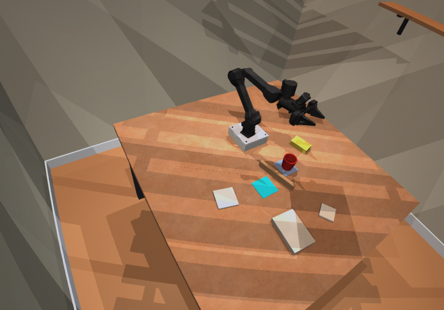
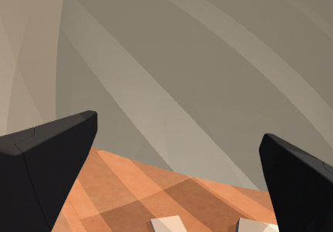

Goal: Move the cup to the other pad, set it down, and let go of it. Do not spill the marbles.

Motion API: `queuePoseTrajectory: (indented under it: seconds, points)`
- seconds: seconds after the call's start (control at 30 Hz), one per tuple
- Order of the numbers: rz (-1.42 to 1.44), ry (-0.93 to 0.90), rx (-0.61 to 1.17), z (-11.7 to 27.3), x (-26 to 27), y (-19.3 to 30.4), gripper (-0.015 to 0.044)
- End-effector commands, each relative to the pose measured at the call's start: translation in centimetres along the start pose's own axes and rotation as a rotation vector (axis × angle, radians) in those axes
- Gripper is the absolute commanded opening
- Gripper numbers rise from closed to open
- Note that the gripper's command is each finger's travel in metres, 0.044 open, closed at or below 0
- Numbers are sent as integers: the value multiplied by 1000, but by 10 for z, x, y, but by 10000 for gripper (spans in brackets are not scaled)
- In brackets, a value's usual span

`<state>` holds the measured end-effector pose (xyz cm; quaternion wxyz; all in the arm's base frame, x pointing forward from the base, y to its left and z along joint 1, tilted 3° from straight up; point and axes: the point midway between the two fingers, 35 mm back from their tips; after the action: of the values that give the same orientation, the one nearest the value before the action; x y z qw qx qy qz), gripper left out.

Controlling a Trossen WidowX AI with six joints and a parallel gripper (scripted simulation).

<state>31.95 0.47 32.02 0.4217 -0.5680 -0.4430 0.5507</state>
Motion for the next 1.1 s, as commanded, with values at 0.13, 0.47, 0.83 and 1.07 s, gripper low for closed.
queuePoseTrajectory:
  seconds: [0.13, 0.47, 0.83, 1.07]
  points:
    - [-305, -64, 372, -19, 27, 72, 269]
    - [-886, 306, 1325, 37, 77, 211, 148]
    - [-976, 625, 1613, 71, 78, 235, 148]
    - [-976, 625, 1613, 69, 79, 235, 148]
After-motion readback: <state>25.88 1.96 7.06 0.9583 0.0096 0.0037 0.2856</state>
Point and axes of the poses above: the point midway between the two fingers, 35 mm back from their tips, its own z axis back along the fingers, its own x axis across the jaws, y = z × x, and after that the axes turned 14 degrees about z, right-handed
